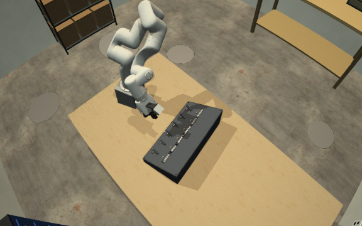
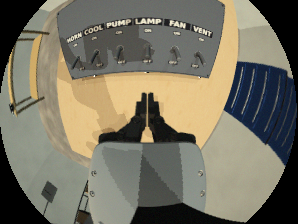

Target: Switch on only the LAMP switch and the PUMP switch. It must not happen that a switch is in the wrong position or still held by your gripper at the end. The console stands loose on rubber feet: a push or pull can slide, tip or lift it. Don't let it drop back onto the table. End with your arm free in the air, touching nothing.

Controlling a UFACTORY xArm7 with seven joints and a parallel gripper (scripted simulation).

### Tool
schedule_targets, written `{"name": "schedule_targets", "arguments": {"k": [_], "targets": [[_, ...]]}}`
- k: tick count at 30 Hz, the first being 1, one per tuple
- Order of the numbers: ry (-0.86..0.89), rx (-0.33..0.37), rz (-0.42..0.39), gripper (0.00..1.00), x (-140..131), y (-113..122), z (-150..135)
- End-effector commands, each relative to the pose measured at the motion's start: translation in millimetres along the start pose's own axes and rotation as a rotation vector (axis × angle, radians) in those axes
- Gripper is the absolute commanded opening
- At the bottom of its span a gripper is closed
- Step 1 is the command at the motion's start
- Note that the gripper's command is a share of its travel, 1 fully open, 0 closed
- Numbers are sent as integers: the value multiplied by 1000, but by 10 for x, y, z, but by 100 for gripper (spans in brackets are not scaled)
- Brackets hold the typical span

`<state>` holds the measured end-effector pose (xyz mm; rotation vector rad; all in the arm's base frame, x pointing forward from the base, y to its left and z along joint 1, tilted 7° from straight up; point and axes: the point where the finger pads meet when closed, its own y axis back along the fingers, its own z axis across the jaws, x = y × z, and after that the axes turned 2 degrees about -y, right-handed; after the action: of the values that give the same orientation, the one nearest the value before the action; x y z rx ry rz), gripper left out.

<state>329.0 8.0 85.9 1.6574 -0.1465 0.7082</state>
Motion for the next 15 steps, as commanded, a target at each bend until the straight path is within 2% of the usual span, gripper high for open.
{"name": "schedule_targets", "arguments": {"k": [1, 9, 15], "targets": [[0, 0, 2, 0, 10, -15, 2], [0, -1, 2, 0, 10, -105, 1], [0, 0, 2, 0, 9, -258, 0]]}}
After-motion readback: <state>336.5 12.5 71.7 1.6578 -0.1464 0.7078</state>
